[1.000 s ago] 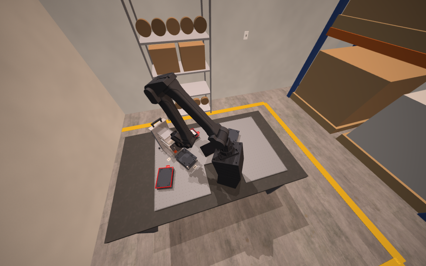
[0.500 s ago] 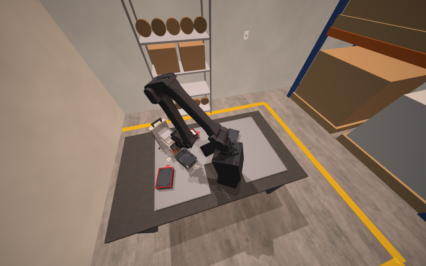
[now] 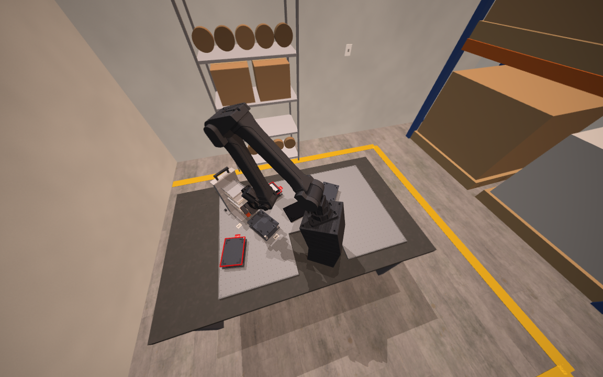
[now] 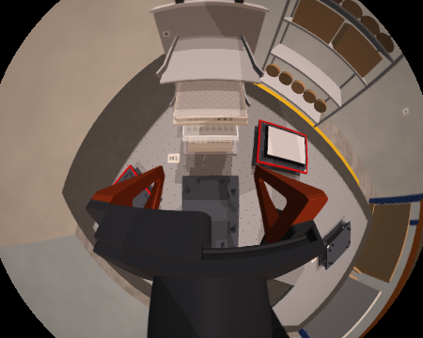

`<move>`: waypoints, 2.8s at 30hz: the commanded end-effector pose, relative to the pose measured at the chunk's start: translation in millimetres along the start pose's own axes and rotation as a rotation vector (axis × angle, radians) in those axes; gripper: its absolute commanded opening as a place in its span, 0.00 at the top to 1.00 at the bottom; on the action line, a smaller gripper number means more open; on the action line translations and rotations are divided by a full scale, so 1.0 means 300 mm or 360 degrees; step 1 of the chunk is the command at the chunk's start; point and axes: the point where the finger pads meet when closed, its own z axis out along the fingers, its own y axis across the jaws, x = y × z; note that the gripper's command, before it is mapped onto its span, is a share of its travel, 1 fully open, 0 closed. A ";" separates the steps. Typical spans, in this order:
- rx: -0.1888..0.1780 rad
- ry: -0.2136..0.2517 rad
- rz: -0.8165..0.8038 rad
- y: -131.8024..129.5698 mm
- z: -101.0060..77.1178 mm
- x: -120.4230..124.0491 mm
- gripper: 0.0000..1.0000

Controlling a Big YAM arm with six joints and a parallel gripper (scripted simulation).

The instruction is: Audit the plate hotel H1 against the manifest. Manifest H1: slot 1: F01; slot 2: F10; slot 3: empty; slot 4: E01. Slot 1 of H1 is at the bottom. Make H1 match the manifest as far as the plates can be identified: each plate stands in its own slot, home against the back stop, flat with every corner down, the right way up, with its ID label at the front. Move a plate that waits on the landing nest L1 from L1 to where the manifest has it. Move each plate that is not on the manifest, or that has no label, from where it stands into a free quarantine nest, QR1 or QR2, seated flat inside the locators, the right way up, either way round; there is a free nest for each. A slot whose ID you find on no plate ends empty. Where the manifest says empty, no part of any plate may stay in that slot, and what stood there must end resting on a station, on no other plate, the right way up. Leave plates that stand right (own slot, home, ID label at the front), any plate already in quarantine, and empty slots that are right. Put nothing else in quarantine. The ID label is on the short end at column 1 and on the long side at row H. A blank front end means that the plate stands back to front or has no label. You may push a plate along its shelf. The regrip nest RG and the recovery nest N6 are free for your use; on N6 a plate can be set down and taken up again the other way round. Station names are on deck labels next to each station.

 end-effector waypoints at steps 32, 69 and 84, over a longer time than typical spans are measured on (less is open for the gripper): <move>0.0001 -0.0027 0.0001 -0.002 -0.001 -0.024 0.00; -0.0015 -0.0032 0.0011 0.013 0.008 0.118 0.00; -0.0015 -0.0031 0.0011 0.012 0.053 0.175 0.00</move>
